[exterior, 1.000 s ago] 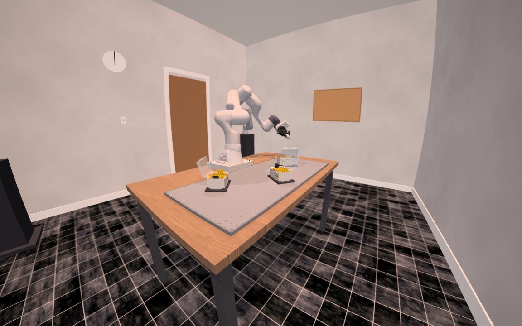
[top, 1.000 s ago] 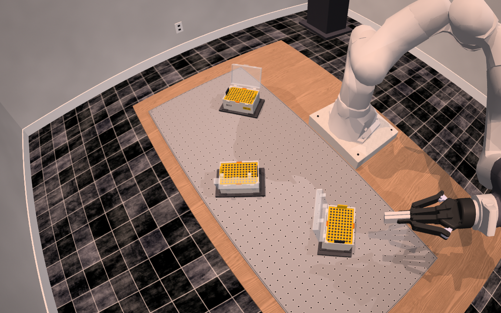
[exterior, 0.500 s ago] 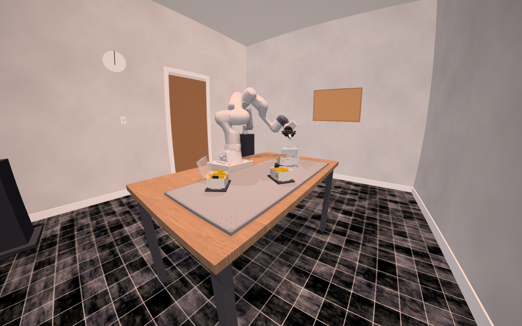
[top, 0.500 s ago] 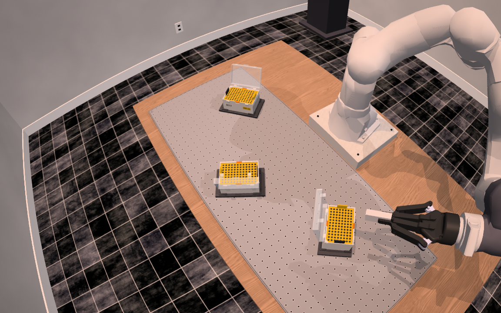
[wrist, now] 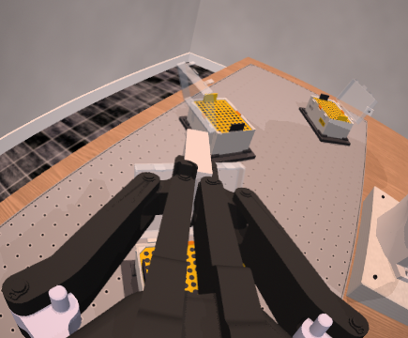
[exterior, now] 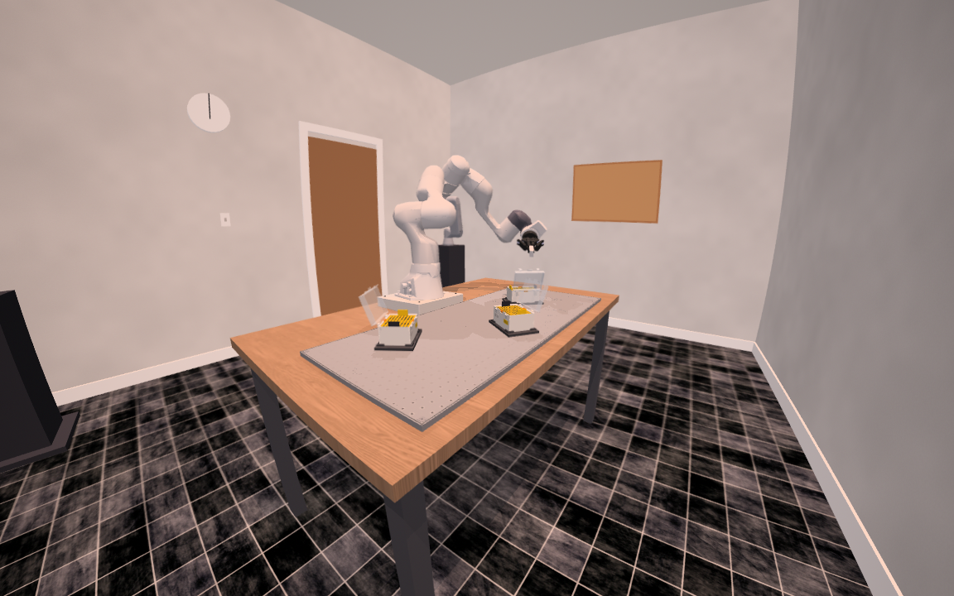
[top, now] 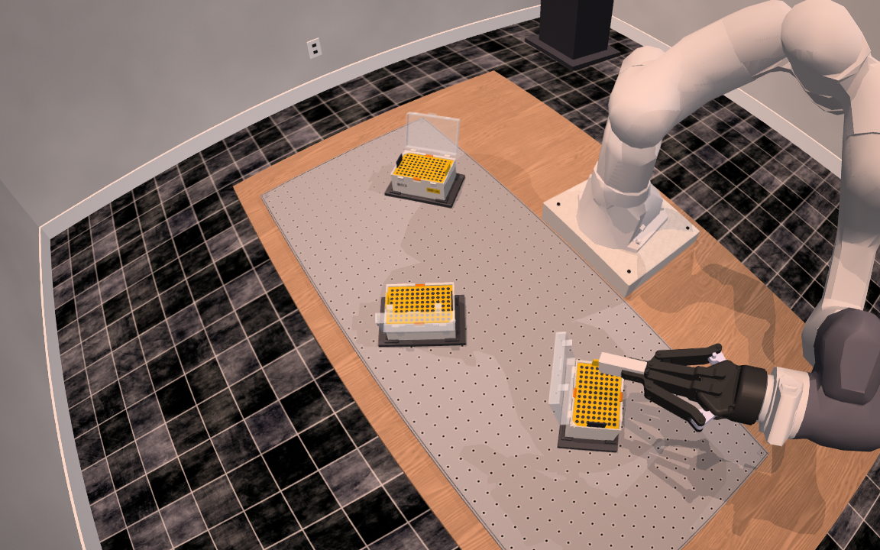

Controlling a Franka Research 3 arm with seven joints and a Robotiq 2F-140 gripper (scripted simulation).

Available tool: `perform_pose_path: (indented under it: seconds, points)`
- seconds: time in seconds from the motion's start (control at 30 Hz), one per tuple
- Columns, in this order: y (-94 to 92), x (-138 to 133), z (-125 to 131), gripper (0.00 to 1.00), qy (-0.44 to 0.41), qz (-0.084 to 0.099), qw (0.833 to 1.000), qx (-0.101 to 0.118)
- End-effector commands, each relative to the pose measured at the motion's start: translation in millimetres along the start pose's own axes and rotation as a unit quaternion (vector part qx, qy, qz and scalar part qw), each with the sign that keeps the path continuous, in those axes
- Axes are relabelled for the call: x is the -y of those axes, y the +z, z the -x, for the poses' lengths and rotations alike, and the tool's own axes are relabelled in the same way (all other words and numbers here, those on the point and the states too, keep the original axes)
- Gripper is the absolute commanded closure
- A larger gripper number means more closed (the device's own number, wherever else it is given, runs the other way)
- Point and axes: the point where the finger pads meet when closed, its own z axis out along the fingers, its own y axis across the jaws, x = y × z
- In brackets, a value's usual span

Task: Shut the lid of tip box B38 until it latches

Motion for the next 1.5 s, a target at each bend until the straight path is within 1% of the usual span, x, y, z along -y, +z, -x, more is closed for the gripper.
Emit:
perform_pose_path:
  seconds: [0.0,0.3,0.33,0.4,0.63,0.77,0.9,0.97,1.1,1.23,1.47]
  points:
    - [7.1,8,-1,1.0,-0.001,-0.008,1.0,0.004]
    - [7.1,8,-1,1.0,-0.001,-0.008,1.0,0.004]
    - [11.9,8,-2,1.0,-0.004,-0.01,1.0,0.02]
    - [11.9,8,-2,1.0,-0.004,-0.01,1.0,0.02]
    - [45.8,7,-11,1.0,-0.025,-0.026,0.99,0.134]
    - [65.1,6,-16,1.0,-0.036,-0.034,0.979,0.198]
    - [84.5,5,-21,1.0,-0.048,-0.043,0.963,0.261]
    - [84.5,5,-21,1.0,-0.048,-0.043,0.963,0.261]
    - [103.8,5,-26,1.0,-0.06,-0.051,0.943,0.323]
    - [121.8,4,-30,1.0,-0.071,-0.059,0.919,0.383]
    - [121.8,4,-30,1.0,-0.089,-0.073,0.867,0.485]
